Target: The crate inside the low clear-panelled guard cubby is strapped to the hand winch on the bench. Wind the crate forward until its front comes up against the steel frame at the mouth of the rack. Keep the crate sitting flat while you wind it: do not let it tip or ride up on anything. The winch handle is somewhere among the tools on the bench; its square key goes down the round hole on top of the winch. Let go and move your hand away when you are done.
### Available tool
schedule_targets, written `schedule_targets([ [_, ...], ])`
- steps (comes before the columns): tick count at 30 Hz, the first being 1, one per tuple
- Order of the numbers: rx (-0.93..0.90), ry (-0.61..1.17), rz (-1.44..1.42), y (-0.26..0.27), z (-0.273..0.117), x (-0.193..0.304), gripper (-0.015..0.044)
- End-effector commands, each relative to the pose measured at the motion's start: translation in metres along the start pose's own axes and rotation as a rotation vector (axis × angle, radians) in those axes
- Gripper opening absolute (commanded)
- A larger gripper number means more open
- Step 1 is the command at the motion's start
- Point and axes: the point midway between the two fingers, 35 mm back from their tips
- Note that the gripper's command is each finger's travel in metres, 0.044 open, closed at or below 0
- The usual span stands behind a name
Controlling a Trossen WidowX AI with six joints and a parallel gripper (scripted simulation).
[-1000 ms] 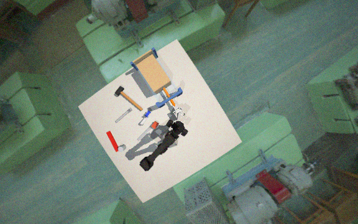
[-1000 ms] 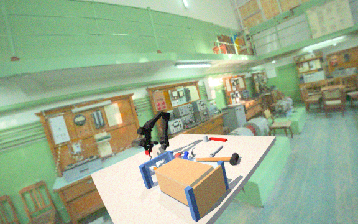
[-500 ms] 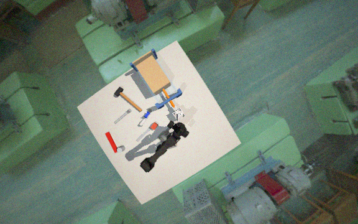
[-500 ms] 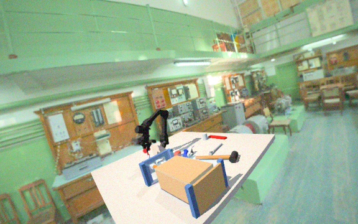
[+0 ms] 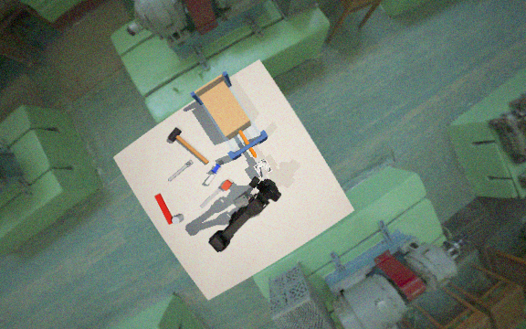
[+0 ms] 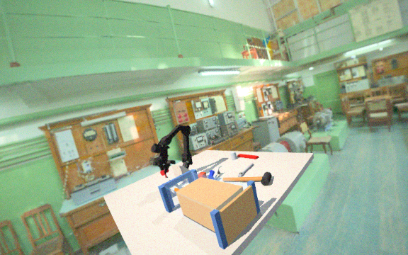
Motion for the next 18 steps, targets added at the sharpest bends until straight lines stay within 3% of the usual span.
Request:
schedule_targets([
  [1, 0.005, 0.006, -0.004, -0.004, 0.005, -0.003, 0.0],
  [18, 0.006, 0.005, -0.004, -0.016, 0.011, -0.016, 0.0],
])
Point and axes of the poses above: the point midway between the two fingers, 35 mm back from their tips, its own z axis out along the fingers, its own y axis across the jaws, x = y × z, and after that the axes turned 4 degrees about -z, right-handed
